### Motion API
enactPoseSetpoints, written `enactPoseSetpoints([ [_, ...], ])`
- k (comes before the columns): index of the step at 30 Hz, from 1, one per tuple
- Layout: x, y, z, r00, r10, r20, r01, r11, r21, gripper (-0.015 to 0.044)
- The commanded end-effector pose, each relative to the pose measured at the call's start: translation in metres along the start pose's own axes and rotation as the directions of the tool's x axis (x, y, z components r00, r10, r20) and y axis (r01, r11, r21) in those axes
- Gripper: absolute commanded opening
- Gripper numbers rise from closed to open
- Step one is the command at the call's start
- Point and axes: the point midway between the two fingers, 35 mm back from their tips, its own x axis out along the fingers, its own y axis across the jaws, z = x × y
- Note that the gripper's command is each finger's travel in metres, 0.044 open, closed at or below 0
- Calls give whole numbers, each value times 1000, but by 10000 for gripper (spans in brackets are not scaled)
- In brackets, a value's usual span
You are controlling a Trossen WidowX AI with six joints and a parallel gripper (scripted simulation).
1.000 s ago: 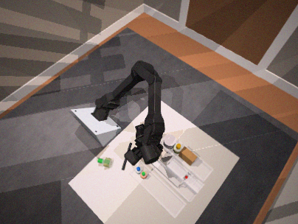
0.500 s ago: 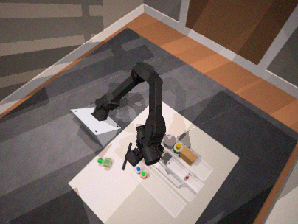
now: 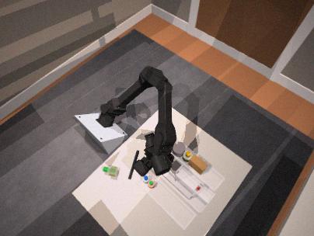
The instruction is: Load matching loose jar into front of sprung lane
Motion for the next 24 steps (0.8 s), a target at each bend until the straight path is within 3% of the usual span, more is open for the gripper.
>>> enactPoseSetpoints([
  [1,-2,0,8,1000,1,17,-1,1000,-10,0],
  [24,-3,1,19,1000,2,18,-1,1000,-10,0],
])
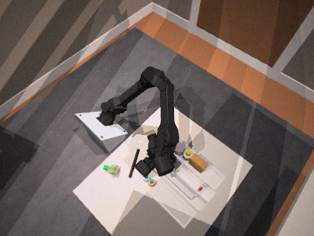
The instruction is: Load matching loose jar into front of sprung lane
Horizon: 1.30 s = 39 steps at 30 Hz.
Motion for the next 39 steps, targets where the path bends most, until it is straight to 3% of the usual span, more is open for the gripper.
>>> enactPoseSetpoints([
  [1,-2,1,8,1000,1,19,-1,1000,-11,0],
  [39,-7,1,22,1000,2,19,-1,1000,-11,0],
])
